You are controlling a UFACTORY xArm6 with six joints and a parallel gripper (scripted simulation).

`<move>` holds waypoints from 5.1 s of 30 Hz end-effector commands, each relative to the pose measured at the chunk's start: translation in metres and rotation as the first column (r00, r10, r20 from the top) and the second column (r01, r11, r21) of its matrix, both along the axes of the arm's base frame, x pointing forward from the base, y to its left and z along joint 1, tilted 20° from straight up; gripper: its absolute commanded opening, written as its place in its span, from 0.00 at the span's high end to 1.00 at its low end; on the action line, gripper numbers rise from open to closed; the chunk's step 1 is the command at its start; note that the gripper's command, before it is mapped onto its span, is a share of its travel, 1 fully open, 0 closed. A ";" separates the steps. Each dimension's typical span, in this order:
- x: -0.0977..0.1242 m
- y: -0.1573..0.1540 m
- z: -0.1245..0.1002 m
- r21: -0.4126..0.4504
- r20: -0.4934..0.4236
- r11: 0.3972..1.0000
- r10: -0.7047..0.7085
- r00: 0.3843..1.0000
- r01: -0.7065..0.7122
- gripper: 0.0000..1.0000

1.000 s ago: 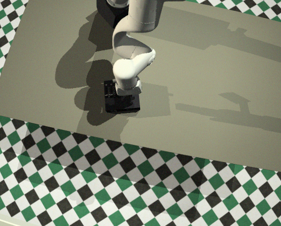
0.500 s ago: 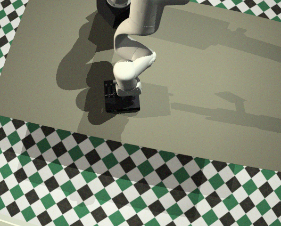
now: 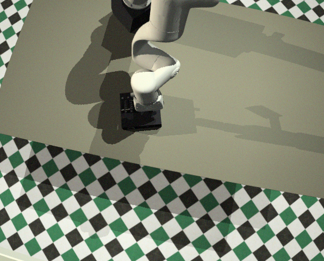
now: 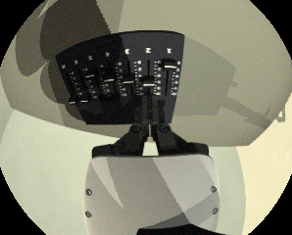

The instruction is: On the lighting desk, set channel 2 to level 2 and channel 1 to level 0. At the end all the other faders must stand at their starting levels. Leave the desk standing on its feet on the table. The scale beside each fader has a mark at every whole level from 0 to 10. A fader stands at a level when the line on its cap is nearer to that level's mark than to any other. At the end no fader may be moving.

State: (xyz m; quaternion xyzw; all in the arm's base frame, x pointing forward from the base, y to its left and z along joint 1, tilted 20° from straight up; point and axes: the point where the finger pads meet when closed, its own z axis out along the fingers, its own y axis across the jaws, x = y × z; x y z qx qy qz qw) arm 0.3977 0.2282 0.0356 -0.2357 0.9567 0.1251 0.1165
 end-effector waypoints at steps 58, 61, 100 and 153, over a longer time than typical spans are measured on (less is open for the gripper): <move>0.002 0.001 0.002 0.001 0.003 1.000 0.000 1.000 0.000 1.00; 0.002 0.001 0.002 0.001 0.003 1.000 0.000 1.000 0.000 1.00; 0.003 0.002 -0.003 0.001 0.003 1.000 0.000 1.000 0.000 1.00; -0.002 0.002 -0.012 0.001 0.003 1.000 0.000 1.000 0.000 1.00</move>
